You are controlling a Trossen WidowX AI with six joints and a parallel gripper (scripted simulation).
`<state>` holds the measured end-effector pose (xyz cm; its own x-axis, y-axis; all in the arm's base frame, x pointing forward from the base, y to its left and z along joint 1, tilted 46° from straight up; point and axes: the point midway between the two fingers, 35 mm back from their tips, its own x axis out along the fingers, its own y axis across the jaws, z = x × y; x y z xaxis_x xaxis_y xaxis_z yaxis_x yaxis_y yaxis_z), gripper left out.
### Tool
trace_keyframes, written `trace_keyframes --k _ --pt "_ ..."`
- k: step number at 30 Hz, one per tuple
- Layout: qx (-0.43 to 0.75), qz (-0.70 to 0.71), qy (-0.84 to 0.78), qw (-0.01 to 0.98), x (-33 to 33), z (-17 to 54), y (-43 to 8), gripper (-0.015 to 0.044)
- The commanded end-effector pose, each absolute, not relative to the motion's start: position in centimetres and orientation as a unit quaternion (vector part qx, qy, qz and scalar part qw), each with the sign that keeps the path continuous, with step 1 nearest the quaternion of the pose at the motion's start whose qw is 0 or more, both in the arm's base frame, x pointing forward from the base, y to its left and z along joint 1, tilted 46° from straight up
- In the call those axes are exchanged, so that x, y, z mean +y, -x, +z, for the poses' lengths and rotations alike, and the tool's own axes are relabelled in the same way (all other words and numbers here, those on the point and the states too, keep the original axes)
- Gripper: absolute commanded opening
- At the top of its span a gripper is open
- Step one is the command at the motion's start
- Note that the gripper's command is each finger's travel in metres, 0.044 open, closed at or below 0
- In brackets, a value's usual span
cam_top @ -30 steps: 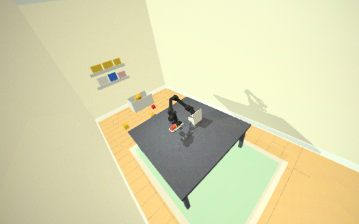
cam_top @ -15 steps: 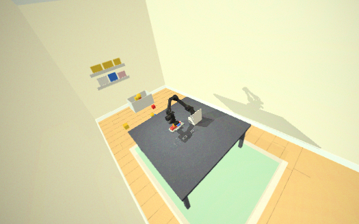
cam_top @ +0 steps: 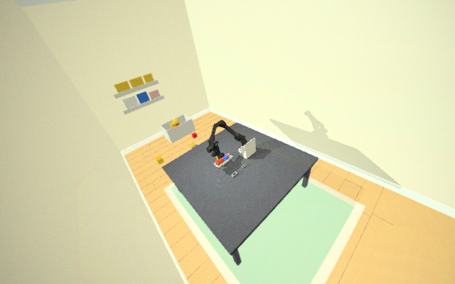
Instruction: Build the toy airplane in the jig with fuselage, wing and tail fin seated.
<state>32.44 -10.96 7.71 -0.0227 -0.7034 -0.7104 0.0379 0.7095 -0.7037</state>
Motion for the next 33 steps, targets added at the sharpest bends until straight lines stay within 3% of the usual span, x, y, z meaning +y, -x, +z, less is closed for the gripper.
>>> trace_keyframes --k 1,6,9,33 --pt "0.654 -0.288 0.259 0.65 -11.9 8.5 -32.5 0.0" --pt "0.654 -0.29 0.263 0.647 -12.6 9.0 -32.5 0.0" --pt "0.654 -0.29 0.263 0.647 -12.6 9.0 -32.5 0.0065" --pt "0.654 -0.29 0.263 0.647 -13.2 8.6 -32.5 0.0065"
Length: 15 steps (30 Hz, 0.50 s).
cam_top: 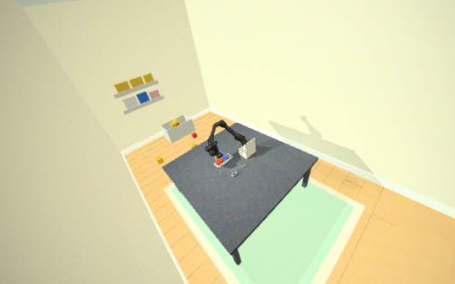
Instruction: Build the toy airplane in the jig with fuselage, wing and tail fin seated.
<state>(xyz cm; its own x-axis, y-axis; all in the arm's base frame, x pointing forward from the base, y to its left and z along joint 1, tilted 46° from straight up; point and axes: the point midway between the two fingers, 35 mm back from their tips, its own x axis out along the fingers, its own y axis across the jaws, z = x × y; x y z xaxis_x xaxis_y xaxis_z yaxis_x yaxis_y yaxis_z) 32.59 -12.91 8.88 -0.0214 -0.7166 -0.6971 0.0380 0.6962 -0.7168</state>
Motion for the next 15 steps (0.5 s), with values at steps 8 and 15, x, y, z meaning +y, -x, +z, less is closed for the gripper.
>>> trace_keyframes --k 8,15 --pt "0.654 -0.29 0.263 0.647 -14.1 7.7 -32.5 0.0065" --pt "0.654 -0.29 0.263 0.647 -14.9 6.9 -32.5 0.0065"
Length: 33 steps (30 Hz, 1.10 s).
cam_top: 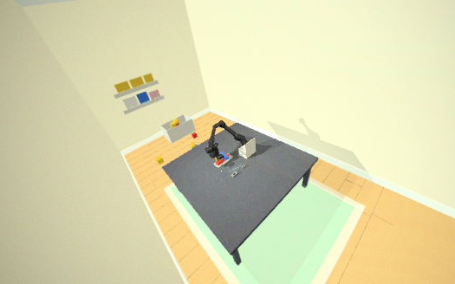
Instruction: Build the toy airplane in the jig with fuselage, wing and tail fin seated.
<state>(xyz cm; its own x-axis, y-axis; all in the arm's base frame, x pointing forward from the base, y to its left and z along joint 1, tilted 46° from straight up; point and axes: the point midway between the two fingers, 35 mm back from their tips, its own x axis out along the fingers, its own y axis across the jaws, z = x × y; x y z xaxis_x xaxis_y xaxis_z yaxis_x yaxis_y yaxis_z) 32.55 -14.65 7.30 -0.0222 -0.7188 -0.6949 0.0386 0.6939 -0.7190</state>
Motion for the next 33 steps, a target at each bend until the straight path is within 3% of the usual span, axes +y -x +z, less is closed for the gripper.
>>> trace_keyframes --k 1,9,15,19,29,33 --pt "0.654 -0.29 0.263 0.647 -15.06 6.84 -32.46 0.0065" --pt "0.654 -0.29 0.263 0.647 -15.58 6.36 -32.39 0.0065" --pt "0.653 -0.293 0.261 0.648 -15.54 6.49 -32.4 0.0005" --pt "0.653 -0.293 0.261 0.648 -15.54 6.49 -32.4 0.0" --pt "0.653 -0.293 0.261 0.648 -15.54 6.49 -32.4 0.026" --pt "0.653 -0.293 0.261 0.648 -15.54 6.49 -32.4 0.026"
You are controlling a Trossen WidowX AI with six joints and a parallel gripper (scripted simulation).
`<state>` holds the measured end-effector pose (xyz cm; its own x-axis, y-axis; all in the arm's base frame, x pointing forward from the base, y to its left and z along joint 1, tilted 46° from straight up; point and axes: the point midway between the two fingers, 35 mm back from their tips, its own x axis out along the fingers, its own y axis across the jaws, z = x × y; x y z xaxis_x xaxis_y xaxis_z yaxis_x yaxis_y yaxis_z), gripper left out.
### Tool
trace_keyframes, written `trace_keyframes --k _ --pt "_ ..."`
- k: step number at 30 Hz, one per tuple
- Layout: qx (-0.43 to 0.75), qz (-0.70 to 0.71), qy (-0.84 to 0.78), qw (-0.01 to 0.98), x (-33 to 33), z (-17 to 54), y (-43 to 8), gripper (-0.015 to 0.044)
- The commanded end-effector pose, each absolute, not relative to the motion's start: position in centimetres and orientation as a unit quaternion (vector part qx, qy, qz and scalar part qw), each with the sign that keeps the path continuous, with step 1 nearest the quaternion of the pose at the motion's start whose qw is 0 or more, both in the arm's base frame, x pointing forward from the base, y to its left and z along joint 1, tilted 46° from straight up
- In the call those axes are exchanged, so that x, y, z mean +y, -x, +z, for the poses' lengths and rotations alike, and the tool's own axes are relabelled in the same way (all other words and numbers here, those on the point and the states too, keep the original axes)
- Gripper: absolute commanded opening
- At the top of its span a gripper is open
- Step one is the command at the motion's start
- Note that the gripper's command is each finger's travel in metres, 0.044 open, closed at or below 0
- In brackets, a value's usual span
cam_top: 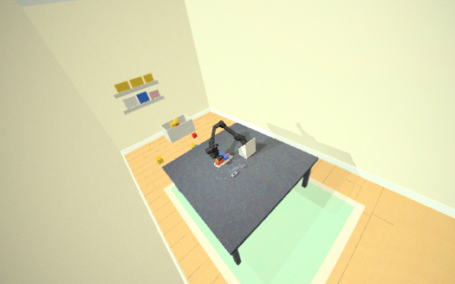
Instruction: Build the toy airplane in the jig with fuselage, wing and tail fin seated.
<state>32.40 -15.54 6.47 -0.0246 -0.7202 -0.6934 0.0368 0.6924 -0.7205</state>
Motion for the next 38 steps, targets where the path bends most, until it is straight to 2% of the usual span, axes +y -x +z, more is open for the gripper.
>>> trace_keyframes --k 1,4,10,38 --pt "0.653 -0.293 0.261 0.648 -15.5 6.5 -32.4 0.026" --pt "0.654 -0.291 0.26 0.648 -14.7 7.2 -32.6 0.026" --pt "0.655 -0.289 0.262 0.648 -8.9 12.8 -32.6 0.026" --pt "0.655 -0.289 0.262 0.648 -8.8 12.6 -33.1 0.026"
